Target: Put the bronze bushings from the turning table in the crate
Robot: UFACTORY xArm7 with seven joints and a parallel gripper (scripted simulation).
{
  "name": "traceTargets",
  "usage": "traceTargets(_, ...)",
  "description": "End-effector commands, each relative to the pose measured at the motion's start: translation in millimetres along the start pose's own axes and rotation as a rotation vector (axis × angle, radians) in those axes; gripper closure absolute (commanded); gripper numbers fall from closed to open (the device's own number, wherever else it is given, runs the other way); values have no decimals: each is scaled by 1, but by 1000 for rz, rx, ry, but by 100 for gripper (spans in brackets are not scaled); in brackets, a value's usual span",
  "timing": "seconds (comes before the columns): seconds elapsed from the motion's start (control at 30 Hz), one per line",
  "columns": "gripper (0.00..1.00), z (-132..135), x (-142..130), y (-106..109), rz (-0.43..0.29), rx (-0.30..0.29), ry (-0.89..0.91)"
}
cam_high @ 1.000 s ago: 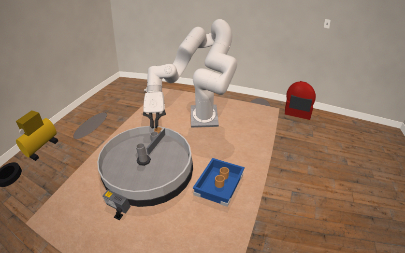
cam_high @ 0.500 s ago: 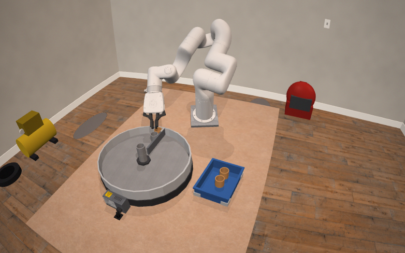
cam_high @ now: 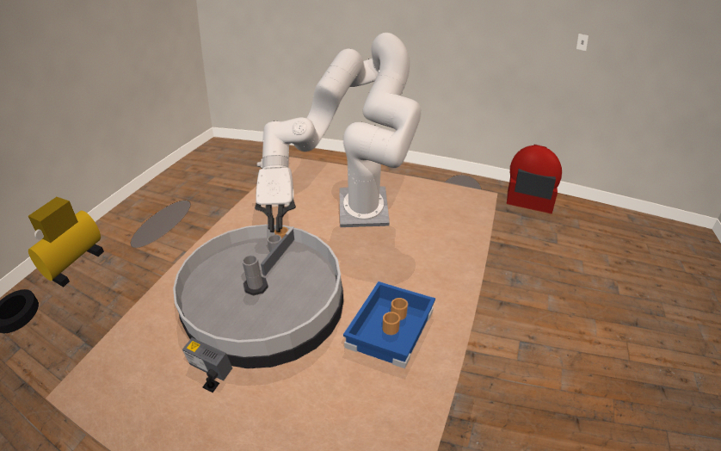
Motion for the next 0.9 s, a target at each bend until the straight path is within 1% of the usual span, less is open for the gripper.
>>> traceTargets(0.0,90,-1,2,-2,0,2,1)
traceTargets(0.33,90,-1,2,-2,0,2,1)
traceTargets(0.37,100,-1,2,-2,0,2,1)
traceTargets(0.87,100,-1,2,-2,0,2,1)
Point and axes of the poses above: the point where the finger pads meet when closed, its own y axis back along the fingers, its own z axis across the jaws, x = y × z, the point moved 7 cm from there along y, back along the fingers, and after that the axes turned 2 degrees about y, right-handed, at the moved point
